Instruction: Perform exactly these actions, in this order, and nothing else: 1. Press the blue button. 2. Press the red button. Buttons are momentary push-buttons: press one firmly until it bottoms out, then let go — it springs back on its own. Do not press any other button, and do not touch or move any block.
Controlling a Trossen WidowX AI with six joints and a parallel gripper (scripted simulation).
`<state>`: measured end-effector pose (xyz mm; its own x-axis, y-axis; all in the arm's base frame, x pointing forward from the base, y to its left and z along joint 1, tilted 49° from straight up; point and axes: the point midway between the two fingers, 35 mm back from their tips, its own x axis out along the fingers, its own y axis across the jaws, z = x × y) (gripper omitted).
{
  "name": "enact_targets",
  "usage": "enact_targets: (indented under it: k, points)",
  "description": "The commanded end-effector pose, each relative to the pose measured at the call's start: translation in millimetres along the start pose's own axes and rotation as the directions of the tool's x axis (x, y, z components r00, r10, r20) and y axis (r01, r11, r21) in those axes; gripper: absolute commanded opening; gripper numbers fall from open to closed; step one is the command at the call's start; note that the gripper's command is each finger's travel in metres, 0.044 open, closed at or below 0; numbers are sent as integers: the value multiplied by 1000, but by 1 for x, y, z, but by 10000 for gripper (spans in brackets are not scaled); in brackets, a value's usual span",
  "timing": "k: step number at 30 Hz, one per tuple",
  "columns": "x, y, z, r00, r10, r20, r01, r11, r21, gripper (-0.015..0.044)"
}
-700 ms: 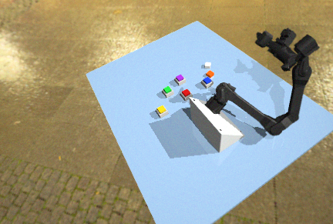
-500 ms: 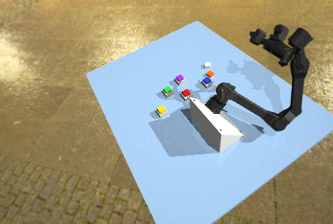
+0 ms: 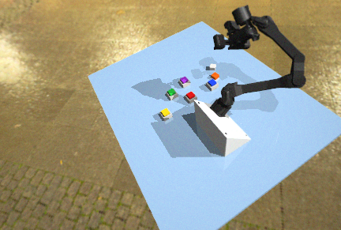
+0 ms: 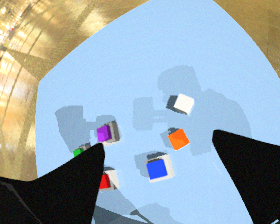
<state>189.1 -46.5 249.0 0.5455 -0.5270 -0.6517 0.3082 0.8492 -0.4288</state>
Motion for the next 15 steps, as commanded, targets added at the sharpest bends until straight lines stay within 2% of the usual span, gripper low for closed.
enact_targets:
  k: [1,5,9,11,15]
  points:
    - [28,19,-18,977,-82,-197,66,994,-84,400]
    - [50,33,-39,907,-194,-374,132,974,-186,400]
    - [66,41,-61,796,-331,-507,192,932,-306,400]
    - [70,43,-68,752,-379,-540,210,913,-350,400]
    - [71,43,-68,746,-386,-543,212,910,-355,400]
